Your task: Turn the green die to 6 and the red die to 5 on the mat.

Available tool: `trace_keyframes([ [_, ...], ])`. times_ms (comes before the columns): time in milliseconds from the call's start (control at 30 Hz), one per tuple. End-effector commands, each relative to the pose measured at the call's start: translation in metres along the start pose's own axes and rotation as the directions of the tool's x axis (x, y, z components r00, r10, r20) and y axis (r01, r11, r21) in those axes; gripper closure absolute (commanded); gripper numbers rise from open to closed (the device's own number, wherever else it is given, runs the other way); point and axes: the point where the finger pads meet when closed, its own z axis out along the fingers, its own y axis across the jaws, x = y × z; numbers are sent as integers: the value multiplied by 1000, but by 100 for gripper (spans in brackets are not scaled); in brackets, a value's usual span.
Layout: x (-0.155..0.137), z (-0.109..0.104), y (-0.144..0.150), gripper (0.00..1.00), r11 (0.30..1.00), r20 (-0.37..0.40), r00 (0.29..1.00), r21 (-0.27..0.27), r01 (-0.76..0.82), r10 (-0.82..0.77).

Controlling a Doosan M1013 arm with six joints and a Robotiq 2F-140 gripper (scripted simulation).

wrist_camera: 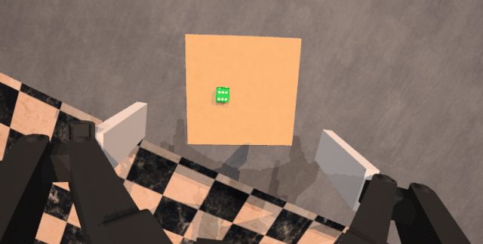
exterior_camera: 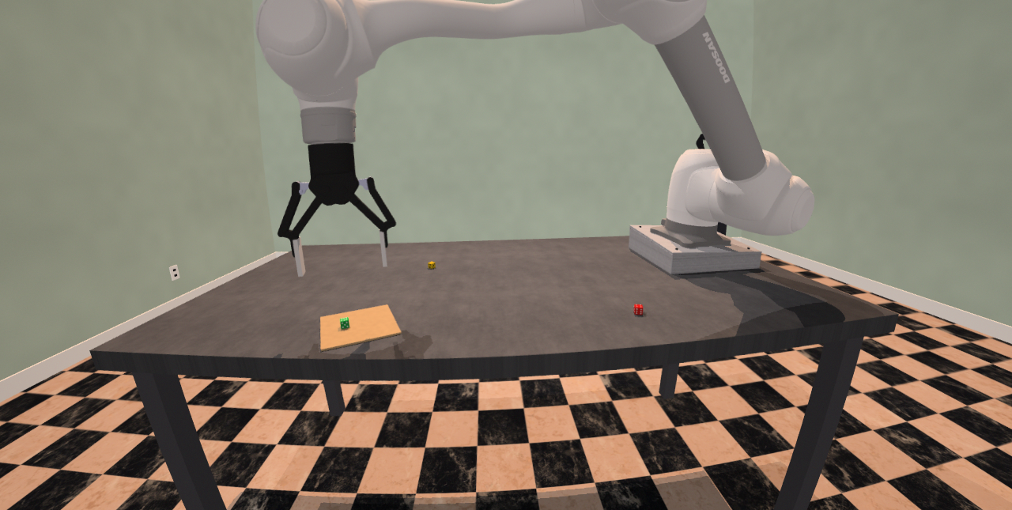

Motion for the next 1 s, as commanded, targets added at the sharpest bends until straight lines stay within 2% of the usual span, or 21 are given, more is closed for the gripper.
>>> trace_keyframes([
  [0, -8, -3, 9, 0, 999, -5, 999, 6, -51, 51],
  [167, -43, -9, 55, 0, 959, -3, 959, 6, -283, 283],
  [267, -54, -10, 74, 0, 931, -2, 931, 6, -366, 366],
  [500, -87, -13, 134, 0, 800, 0, 800, 6, -601, 601],
  [567, -87, -13, 134, 0, 800, 0, 800, 6, -601, 601],
  [633, -99, -14, 161, 0, 725, 1, 725, 6, -689, 689],
  [833, -118, -13, 209, 0, 576, 2, 576, 5, -818, 818],
  [900, -125, -12, 232, 0, 499, 3, 499, 5, -867, 867],
  [933, -125, -12, 232, 0, 499, 3, 499, 5, -867, 867],
  [967, -130, -12, 249, 0, 439, 3, 439, 5, -898, 898],
])
